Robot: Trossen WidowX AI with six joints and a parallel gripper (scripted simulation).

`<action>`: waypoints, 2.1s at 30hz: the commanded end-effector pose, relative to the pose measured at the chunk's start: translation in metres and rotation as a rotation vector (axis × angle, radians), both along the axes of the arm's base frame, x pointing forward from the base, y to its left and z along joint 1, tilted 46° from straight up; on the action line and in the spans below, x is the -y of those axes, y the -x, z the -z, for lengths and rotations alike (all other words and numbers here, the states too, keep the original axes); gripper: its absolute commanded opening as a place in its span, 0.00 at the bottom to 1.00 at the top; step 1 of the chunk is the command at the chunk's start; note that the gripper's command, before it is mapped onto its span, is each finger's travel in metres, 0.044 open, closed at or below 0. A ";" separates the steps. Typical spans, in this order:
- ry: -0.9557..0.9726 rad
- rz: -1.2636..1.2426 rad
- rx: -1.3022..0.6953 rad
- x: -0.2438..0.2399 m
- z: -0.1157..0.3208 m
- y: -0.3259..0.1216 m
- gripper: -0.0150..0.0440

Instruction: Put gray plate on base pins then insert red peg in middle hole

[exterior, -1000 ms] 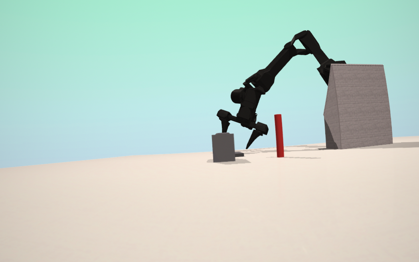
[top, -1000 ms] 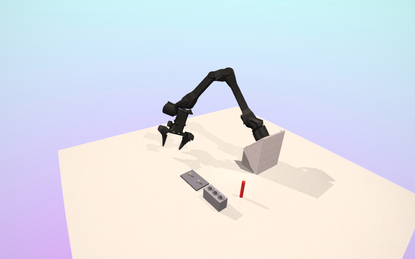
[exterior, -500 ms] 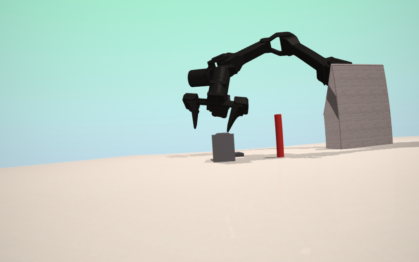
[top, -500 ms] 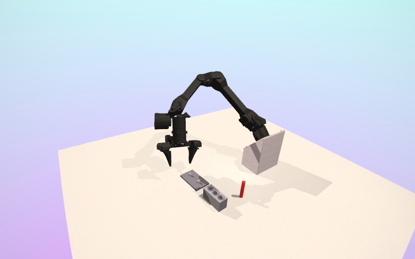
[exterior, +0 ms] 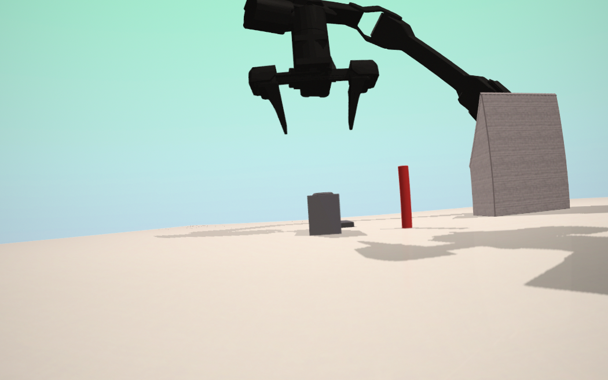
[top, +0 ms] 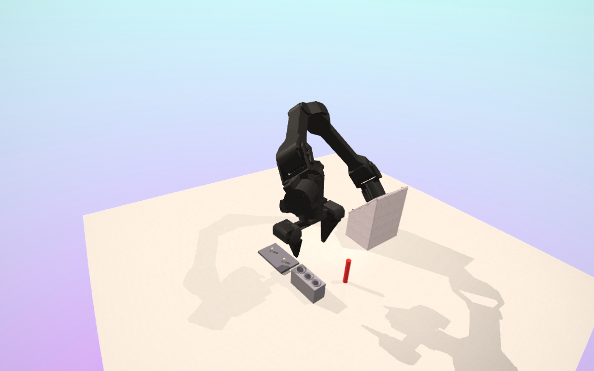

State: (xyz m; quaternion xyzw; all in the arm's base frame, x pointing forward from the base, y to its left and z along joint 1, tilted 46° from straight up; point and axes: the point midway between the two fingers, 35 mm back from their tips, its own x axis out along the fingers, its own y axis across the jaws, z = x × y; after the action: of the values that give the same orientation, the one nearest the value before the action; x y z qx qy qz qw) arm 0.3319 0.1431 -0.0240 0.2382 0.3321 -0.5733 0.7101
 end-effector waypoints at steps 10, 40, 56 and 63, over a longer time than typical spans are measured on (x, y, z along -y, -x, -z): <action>0.051 0.005 0.030 0.030 0.041 -0.007 1.00; 0.053 0.005 0.031 0.069 0.077 -0.015 1.00; 0.056 0.006 0.031 0.088 0.095 -0.017 1.00; 0.056 0.006 0.031 0.092 0.098 -0.018 0.91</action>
State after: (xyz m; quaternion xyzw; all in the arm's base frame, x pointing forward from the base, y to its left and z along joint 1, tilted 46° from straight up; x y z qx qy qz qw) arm 0.3495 0.0535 -0.1215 0.2304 0.3045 -0.5812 0.7186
